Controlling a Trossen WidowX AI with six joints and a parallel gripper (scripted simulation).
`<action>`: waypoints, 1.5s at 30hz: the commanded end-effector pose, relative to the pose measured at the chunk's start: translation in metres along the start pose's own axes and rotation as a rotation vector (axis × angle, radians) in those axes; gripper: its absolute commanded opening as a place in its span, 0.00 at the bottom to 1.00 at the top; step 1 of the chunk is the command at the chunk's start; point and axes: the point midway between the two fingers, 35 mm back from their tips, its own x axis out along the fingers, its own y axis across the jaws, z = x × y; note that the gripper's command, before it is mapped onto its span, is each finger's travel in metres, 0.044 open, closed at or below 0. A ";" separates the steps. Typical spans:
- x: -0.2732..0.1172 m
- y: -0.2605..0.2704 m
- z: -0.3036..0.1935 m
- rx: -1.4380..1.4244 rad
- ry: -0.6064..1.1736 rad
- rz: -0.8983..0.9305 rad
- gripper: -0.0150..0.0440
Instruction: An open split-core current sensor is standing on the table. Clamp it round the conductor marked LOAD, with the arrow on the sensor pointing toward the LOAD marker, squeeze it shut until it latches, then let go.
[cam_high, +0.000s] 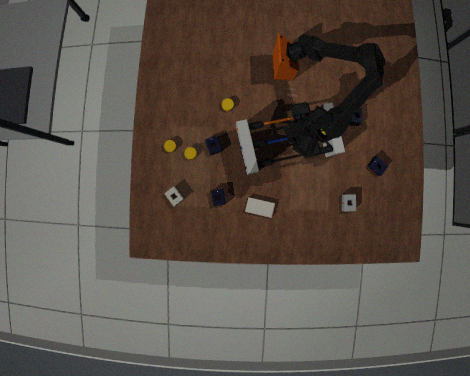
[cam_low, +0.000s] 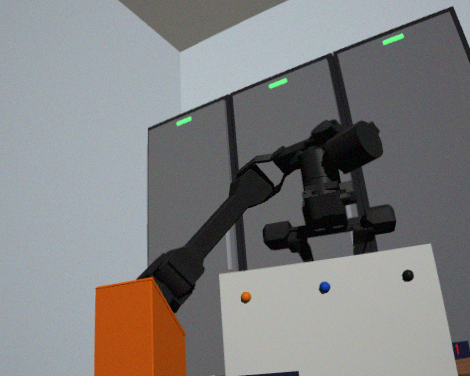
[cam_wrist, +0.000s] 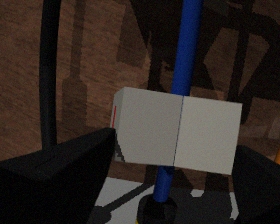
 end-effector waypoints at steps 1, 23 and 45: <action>0.000 0.000 0.000 -0.001 0.000 -0.001 0.25; 0.000 0.000 0.000 -0.001 0.000 -0.001 0.25; 0.000 0.000 0.000 -0.001 0.000 -0.001 0.97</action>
